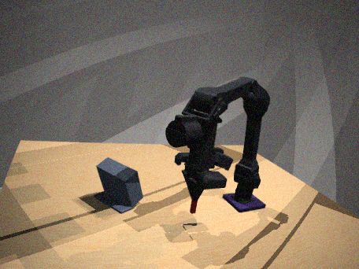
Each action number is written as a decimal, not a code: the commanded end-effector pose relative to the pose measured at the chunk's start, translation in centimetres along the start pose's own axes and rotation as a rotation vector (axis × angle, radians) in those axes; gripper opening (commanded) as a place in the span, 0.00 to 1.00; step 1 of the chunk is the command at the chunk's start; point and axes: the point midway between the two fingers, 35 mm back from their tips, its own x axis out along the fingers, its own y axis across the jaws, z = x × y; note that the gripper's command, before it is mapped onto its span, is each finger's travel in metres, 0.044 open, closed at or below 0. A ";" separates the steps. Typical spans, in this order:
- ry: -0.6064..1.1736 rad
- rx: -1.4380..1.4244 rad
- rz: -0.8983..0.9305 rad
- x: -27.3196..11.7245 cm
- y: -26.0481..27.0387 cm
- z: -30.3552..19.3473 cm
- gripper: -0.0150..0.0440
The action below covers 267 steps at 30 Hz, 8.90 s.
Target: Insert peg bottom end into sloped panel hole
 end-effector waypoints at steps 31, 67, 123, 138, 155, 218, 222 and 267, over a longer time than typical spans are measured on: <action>-0.056 0.304 -0.126 1.1 3.0 -1.5 0.25; -0.106 0.616 -0.263 1.8 6.3 -3.0 0.25; -0.179 1.083 -0.498 2.2 12.1 -4.5 0.25; -0.198 1.203 -0.567 2.2 13.8 -4.7 0.25; -0.220 1.335 -0.648 2.2 15.7 -4.8 0.25; -0.297 1.779 -0.992 1.4 23.3 -4.1 0.25; -0.302 1.804 -1.016 1.3 23.8 -4.0 0.25; -0.358 2.056 -1.314 0.3 29.2 -2.0 0.25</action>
